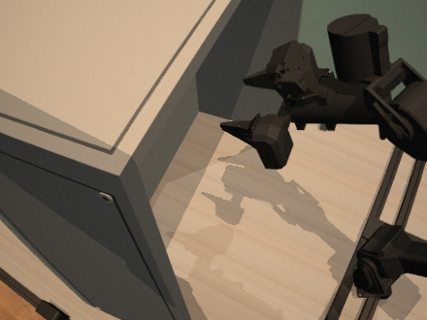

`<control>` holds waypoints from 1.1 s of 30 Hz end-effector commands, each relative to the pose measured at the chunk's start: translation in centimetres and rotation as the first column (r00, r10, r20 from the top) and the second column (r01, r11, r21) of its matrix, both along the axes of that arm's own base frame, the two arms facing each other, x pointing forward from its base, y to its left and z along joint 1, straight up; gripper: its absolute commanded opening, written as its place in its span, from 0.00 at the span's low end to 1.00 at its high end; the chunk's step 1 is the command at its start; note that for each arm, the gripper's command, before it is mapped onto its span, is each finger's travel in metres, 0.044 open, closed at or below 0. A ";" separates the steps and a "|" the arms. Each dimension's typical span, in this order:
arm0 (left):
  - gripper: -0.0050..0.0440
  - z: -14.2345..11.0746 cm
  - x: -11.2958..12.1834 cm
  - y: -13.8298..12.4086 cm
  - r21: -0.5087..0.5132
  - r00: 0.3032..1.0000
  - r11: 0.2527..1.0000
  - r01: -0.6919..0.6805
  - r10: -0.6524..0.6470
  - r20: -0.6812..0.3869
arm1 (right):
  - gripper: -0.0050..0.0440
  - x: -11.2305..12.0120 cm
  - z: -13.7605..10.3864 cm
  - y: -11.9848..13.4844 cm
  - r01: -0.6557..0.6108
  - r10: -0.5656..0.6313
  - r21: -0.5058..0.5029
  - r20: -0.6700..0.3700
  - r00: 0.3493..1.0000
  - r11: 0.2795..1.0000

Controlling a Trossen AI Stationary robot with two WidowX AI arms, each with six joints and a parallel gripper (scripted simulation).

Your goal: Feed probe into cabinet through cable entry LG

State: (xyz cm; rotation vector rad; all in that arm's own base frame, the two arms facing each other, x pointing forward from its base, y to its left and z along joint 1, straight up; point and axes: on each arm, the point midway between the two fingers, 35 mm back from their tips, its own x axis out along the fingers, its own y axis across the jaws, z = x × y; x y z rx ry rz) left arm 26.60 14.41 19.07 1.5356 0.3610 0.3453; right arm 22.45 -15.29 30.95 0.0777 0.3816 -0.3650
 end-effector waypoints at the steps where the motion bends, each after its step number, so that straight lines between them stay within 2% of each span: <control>1: 0.10 0.5 0.6 0.3 0.008 1.000 1.000 -0.004 0.004 0.008 | 1.00 0.0 0.1 0.0 -0.004 0.004 -0.007 0.001 1.000 1.000; 33: 0.10 1.2 4.6 2.4 0.008 1.000 1.000 -0.004 0.004 0.008 | 1.00 0.0 0.1 0.0 -0.004 0.004 -0.007 0.001 1.000 1.000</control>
